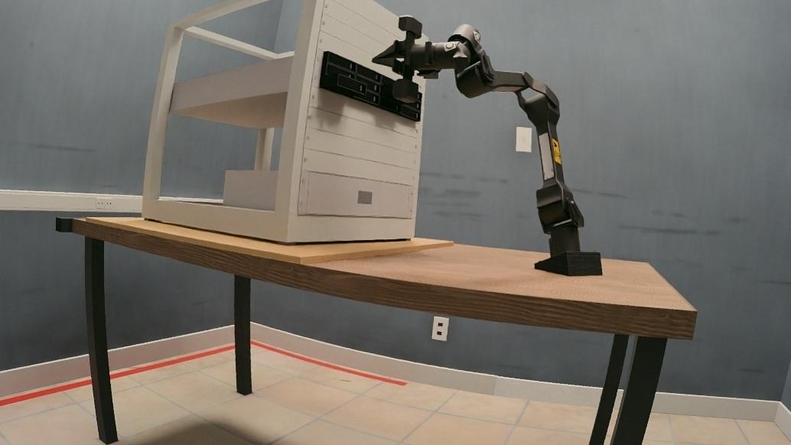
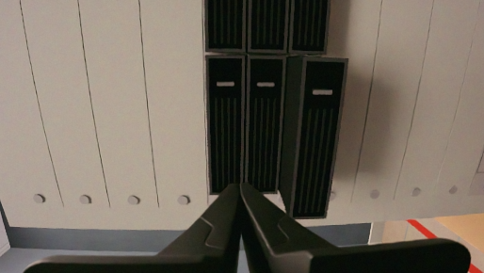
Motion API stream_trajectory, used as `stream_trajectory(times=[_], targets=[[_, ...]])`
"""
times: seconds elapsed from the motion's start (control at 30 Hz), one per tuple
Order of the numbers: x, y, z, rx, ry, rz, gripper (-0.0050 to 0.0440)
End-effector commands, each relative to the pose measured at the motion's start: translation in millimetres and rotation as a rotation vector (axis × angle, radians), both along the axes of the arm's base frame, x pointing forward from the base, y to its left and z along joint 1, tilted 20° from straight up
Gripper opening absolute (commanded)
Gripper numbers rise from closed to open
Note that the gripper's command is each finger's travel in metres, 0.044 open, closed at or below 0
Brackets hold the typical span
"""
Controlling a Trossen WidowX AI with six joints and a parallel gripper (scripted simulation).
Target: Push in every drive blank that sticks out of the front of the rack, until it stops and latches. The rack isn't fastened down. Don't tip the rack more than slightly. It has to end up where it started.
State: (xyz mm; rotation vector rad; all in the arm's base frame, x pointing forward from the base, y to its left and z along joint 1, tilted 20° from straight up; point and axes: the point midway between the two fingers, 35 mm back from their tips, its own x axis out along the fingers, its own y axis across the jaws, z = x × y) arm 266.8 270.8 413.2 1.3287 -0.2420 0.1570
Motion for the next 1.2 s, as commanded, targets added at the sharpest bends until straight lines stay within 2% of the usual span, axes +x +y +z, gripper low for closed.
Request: stream_trajectory(times=[0.0,0.13,0.33,0.97,1.17], targets=[[-0.8,1.2,7.8,0.021,-0.007,-0.003,-0.005],[1.9,1.2,8.6,0.021,-0.007,-0.003,-0.005],[34.8,0.1,17.8,0.021,-0.007,-0.003,-0.005],[35.2,-0.2,18.5,0.021,-0.007,-0.003,-0.005],[35.2,-3.5,25.8,0.021,-0.007,-0.003,-0.005]])
